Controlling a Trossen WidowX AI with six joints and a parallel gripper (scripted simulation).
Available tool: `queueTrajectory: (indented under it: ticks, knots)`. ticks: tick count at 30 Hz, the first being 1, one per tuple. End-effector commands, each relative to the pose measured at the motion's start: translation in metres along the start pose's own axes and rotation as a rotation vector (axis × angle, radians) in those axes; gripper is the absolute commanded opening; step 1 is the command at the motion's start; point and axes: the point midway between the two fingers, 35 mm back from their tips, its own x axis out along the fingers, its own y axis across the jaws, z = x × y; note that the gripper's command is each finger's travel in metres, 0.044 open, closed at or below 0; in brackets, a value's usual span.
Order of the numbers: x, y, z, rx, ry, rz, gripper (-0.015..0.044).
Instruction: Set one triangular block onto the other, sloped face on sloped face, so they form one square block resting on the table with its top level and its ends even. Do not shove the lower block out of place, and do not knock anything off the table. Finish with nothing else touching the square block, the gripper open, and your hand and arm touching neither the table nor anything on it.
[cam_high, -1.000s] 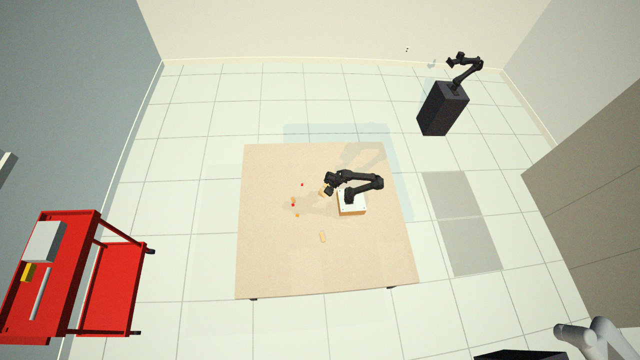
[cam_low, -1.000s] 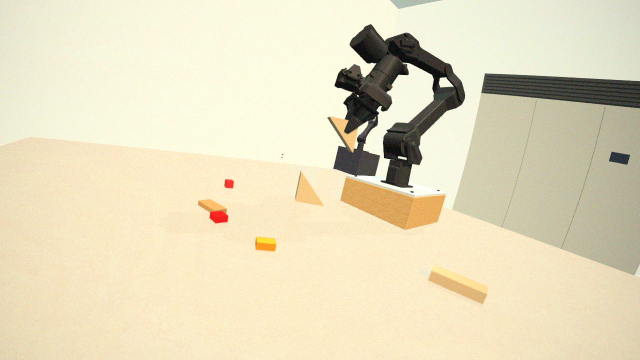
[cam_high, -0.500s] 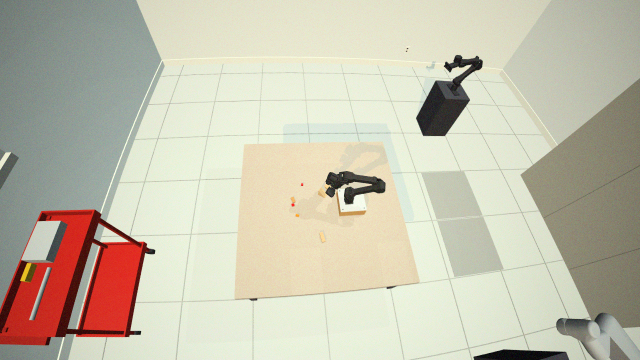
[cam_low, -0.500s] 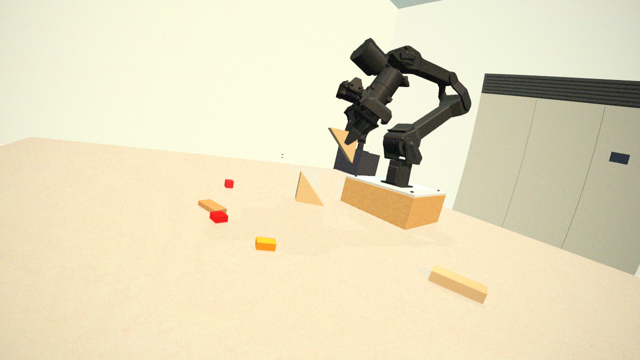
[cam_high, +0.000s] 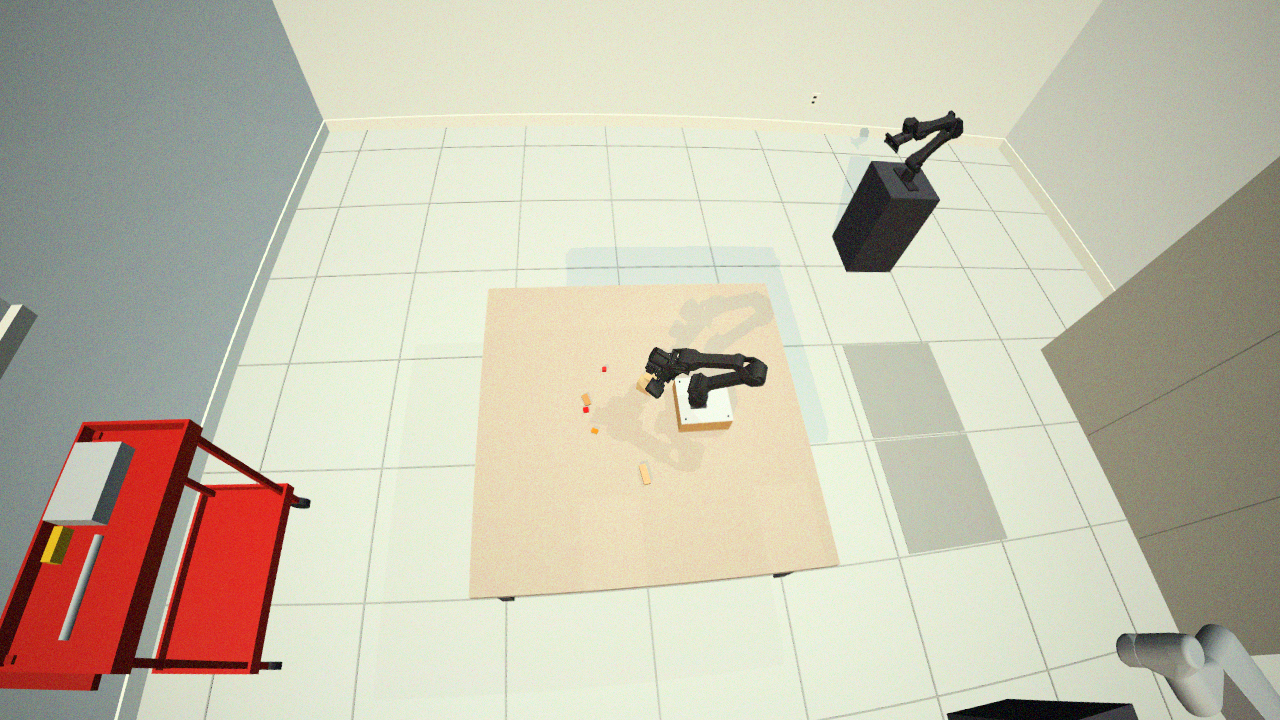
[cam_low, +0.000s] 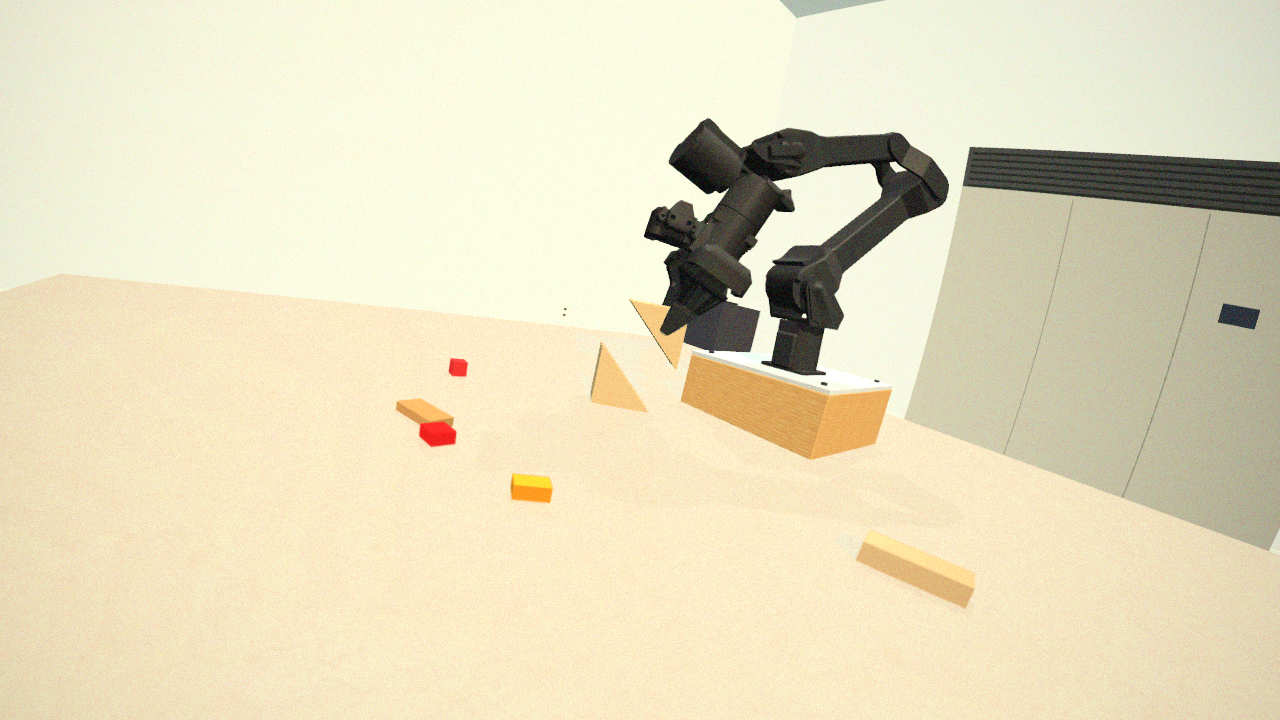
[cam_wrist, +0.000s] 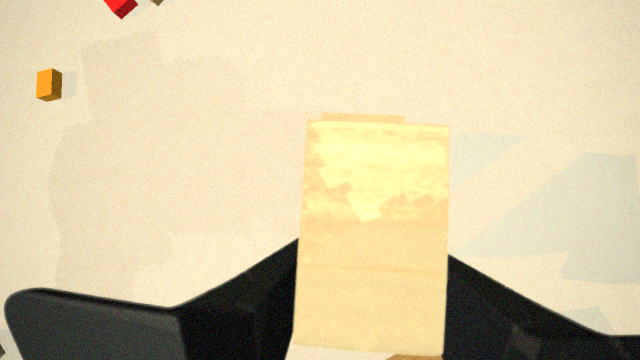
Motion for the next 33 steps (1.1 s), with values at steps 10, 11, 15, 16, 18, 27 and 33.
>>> queueTrajectory:
  ticks: [10, 11, 15, 16, 18, 27, 33]
  knots:
    - [0.034, 0.000, -0.001, -0.003, -0.004, 0.003, 0.0000]
    - [0.033, 0.000, -0.002, -0.003, -0.004, 0.003, 0.0000]
    - [0.033, 0.000, -0.004, -0.005, -0.009, 0.009, 0.0000]
    - [0.033, 0.000, -0.004, -0.005, -0.009, 0.009, 0.0000]
    - [0.033, 0.000, -0.004, -0.005, -0.009, 0.009, 0.0000]
    - [0.033, 0.000, -0.004, -0.007, -0.010, 0.011, 0.0000]
    - [0.034, 0.000, -0.003, -0.008, -0.011, 0.013, 0.0000]
